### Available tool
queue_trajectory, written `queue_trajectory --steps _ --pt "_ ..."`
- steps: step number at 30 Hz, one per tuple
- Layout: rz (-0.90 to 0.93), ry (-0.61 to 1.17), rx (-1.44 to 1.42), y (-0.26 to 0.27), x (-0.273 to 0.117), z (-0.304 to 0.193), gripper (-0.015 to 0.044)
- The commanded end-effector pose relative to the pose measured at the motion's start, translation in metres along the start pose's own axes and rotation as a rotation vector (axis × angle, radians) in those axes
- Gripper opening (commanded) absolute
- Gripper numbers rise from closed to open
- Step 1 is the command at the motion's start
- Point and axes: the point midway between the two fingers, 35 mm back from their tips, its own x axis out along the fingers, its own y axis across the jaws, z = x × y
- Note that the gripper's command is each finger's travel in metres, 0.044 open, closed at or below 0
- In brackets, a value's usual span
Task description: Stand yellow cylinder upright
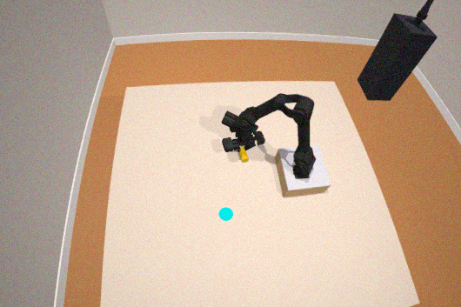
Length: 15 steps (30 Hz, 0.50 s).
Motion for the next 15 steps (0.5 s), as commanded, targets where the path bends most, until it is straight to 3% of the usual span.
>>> queue_trajectory --steps 1,15 --pt "0.004 0.002 0.005 0.001 0.0 0.0 0.0105" --pt "0.005 0.001 0.005 0.004 -0.033 0.004 0.0105"
